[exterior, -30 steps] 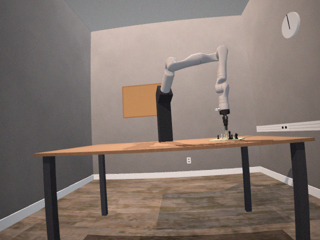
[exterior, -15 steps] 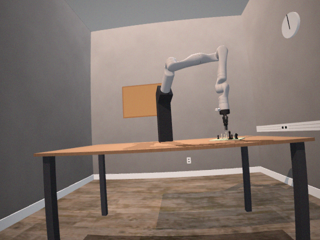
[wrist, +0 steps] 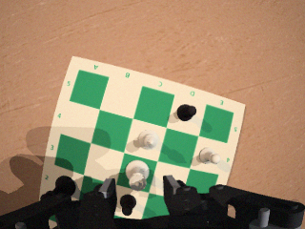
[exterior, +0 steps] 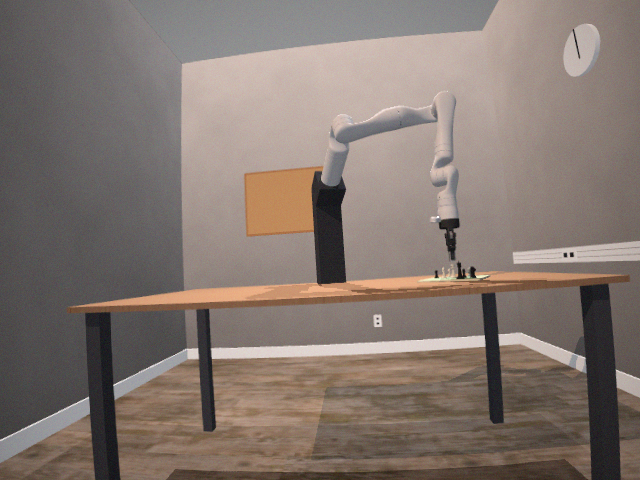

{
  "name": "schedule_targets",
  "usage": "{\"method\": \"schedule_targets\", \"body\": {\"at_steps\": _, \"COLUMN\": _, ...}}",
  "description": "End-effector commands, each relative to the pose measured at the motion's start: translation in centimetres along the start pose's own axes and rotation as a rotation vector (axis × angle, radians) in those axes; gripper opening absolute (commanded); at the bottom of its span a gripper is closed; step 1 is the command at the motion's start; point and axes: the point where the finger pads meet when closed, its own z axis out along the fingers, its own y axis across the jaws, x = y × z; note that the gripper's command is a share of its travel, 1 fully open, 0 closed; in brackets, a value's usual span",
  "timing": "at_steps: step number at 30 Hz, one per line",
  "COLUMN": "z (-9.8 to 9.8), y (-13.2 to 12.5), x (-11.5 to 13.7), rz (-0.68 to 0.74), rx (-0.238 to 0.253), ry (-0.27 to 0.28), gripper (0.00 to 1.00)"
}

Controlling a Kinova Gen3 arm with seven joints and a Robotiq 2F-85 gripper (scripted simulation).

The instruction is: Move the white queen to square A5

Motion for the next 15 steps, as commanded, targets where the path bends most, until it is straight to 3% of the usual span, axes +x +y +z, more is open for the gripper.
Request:
{"method": "schedule_targets", "body": {"at_steps": 1, "z": 0.05, "y": -0.10, "x": 0.19, "rz": 0.011, "rx": 0.002, "ry": 0.002, "gripper": 0.41}}
{"method": "schedule_targets", "body": {"at_steps": 15, "z": 0.05, "y": -0.20, "x": 0.23, "rz": 0.011, "rx": 0.002, "ry": 0.002, "gripper": 0.41}}
